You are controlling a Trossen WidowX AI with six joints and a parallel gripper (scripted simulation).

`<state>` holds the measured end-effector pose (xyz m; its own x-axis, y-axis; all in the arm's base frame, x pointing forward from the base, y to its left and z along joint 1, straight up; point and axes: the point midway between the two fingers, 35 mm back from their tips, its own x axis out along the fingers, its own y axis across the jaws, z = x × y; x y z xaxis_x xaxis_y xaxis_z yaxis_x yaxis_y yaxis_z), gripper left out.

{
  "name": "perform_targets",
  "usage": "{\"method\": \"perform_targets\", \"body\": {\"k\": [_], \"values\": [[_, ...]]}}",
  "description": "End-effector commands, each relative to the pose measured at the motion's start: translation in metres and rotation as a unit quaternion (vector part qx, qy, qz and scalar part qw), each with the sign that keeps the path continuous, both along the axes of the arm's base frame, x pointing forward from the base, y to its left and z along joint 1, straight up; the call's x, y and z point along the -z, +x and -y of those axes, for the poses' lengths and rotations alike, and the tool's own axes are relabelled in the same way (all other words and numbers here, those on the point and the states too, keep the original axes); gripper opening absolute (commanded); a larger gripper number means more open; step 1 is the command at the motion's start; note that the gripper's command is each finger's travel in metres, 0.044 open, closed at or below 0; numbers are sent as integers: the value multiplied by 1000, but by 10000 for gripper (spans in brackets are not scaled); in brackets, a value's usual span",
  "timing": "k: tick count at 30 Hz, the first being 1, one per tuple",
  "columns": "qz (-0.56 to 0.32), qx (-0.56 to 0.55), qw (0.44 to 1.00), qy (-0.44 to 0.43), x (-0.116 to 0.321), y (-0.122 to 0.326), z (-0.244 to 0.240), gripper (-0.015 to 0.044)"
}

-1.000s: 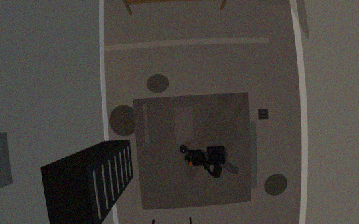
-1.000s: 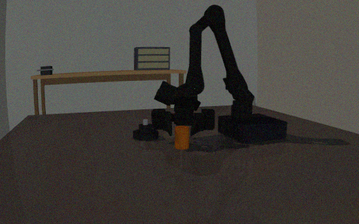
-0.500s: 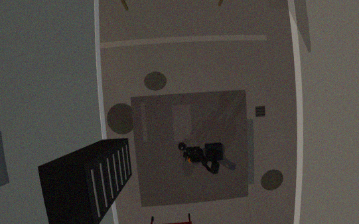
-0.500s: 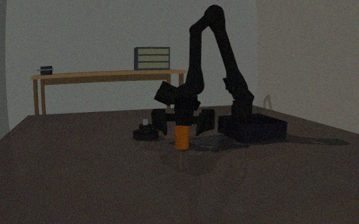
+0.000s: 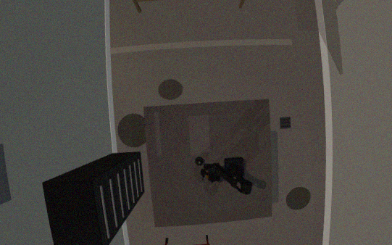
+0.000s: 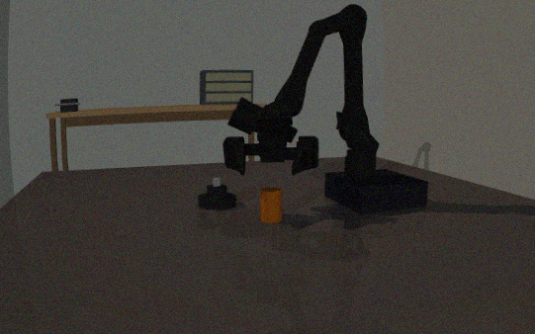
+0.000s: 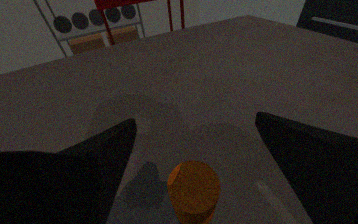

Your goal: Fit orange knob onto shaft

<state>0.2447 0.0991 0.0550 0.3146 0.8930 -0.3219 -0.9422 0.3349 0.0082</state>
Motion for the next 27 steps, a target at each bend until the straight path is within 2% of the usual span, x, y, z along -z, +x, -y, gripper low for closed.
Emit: {"method": "perform_targets", "body": {"k": [1, 5, 7, 13, 19, 21, 27], "values": [[3, 0, 1000, -1, -27, -3, 0, 440], [-2, 0, 1000, -7, -28, -3, -1, 440], [-40, 1, 998, -51, -23, 4, -6, 440], [-168, 0, 945, -281, -15, 10, -16, 440], [-191, 4, 833, -519, -47, -3, -7, 440], [-187, 6, 818, -545, -54, -4, -5, 440], [-187, 6, 818, -545, -54, -4, -5, 440]]}}
